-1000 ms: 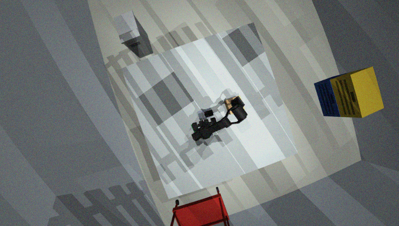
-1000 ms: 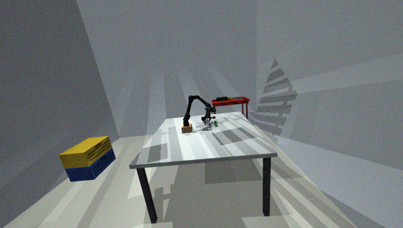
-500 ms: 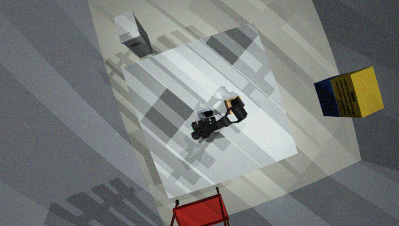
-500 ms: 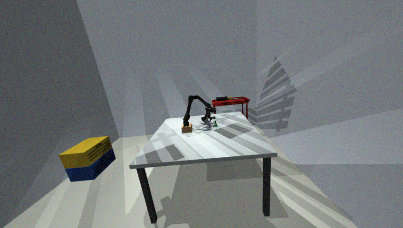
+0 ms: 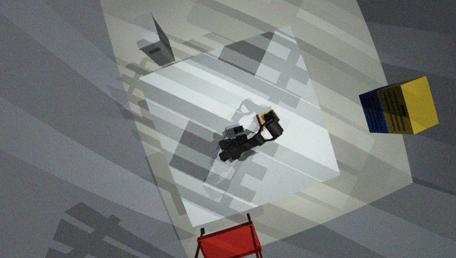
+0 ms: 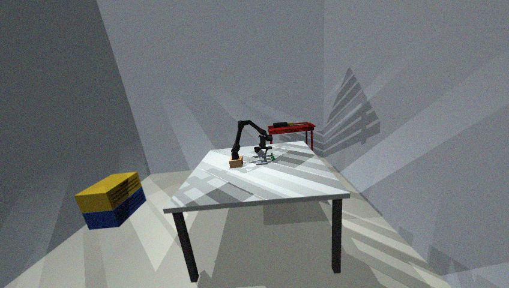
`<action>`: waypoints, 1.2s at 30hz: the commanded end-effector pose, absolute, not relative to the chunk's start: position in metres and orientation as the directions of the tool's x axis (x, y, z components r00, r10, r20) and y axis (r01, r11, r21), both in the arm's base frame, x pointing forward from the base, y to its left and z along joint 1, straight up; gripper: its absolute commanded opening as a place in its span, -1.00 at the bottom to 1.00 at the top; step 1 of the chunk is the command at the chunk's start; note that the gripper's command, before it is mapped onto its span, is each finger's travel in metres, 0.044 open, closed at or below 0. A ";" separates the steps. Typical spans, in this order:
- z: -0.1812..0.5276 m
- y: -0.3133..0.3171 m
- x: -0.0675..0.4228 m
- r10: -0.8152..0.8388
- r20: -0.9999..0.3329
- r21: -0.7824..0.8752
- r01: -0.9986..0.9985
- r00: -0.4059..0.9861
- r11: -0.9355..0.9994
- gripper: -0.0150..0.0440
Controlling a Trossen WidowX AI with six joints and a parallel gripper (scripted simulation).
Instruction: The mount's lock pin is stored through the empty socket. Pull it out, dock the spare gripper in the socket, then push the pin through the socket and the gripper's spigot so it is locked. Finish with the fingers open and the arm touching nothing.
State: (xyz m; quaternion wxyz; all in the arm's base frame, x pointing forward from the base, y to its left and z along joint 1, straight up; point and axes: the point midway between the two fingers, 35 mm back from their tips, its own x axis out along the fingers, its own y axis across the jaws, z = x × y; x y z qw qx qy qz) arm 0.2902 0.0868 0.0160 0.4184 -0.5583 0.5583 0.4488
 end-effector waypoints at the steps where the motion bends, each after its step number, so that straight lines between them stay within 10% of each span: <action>1: 0.024 0.093 0.290 -0.246 -0.969 0.033 -0.999 -0.026 -0.026 0.19; 32: 0.087 0.141 0.288 -0.266 -0.964 0.037 -0.998 -0.022 -0.052 0.19; 36: 0.081 0.136 0.288 -0.267 -0.963 0.036 -0.998 -0.021 -0.054 0.54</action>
